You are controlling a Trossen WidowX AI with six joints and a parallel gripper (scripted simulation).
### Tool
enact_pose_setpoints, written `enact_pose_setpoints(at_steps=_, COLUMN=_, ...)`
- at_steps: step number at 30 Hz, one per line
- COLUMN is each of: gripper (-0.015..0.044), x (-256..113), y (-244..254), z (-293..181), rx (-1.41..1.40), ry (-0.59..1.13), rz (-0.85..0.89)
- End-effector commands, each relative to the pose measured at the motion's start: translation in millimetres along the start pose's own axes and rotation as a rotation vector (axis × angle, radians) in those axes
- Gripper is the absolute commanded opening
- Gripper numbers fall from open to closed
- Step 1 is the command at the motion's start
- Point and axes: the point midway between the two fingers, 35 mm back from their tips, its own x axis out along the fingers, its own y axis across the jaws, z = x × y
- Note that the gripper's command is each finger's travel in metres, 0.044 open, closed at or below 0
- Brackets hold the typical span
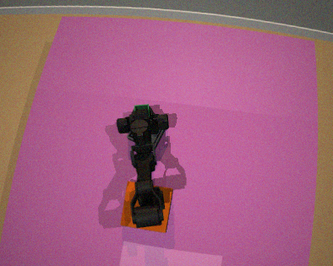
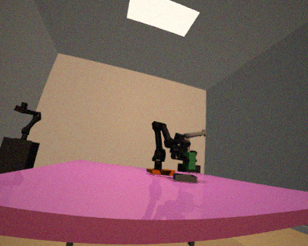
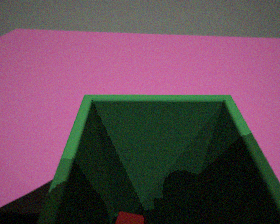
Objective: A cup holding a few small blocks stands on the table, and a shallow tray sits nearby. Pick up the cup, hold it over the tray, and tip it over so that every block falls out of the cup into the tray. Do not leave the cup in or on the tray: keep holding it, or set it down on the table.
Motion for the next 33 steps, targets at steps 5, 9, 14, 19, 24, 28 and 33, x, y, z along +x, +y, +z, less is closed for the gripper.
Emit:
enact_pose_setpoints(at_steps=5, gripper=0.0000, x=1.0, y=-0.2, z=0.7, rx=0.158, ry=-0.005, rz=-0.004)
enact_pose_setpoints(at_steps=9, gripper=0.0000, x=1.4, y=-0.1, z=0.4, rx=0.245, ry=-0.005, rz=-0.004)
enact_pose_setpoints(at_steps=14, gripper=0.0000, x=1.9, y=0.0, z=0.0, rx=0.354, ry=-0.005, rz=-0.004)
enact_pose_setpoints(at_steps=19, gripper=0.0000, x=2.4, y=0.1, z=-0.4, rx=0.463, ry=-0.005, rz=-0.004)
enact_pose_setpoints(at_steps=24, gripper=0.0000, x=2.8, y=0.2, z=-0.7, rx=0.573, ry=-0.006, rz=-0.003)
enact_pose_setpoints(at_steps=28, gripper=0.0000, x=3.2, y=0.3, z=-1.1, rx=0.660, ry=-0.006, rz=-0.003)
enact_pose_setpoints(at_steps=33, gripper=0.0000, x=3.7, y=0.4, z=-1.4, rx=0.769, ry=-0.006, rz=-0.003)
